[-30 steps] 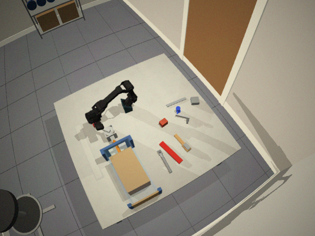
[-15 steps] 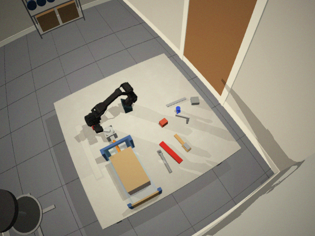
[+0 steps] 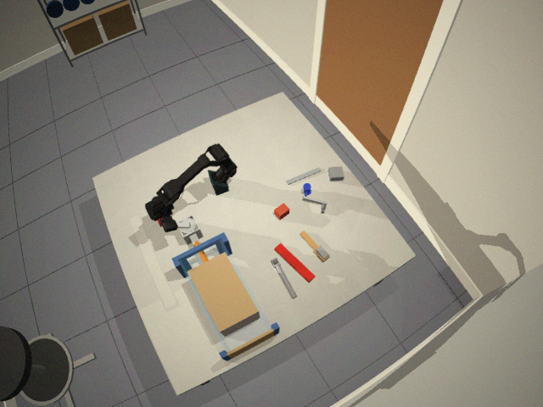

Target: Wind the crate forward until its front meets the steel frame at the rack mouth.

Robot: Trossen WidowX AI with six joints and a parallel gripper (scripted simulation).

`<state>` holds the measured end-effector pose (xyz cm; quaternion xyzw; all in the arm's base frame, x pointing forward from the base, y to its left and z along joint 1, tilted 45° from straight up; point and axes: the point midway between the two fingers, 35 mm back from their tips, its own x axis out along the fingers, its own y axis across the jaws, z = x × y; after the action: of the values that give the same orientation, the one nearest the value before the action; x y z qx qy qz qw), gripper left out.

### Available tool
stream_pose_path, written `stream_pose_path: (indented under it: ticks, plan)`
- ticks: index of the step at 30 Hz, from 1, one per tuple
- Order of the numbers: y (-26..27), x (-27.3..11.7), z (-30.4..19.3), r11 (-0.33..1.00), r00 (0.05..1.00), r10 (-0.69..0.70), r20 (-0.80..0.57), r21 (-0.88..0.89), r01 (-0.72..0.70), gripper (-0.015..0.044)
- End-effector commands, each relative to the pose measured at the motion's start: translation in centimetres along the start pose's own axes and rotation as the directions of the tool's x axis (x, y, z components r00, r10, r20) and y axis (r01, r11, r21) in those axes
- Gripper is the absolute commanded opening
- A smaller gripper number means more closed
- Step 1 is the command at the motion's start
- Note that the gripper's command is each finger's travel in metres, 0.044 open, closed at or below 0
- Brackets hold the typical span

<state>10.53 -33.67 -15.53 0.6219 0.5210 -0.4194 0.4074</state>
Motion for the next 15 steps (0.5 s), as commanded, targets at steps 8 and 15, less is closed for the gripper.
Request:
stream_pose_path:
  ticks: [8,15]
  plan:
    - [2.6,0.2,0.5,0.999,1.0,0.03,0.007,-0.02,-0.03,0.0]
    - [3.4,0.3,0.6,0.999,1.0,0.031,0.007,-0.02,-0.03,0.0]
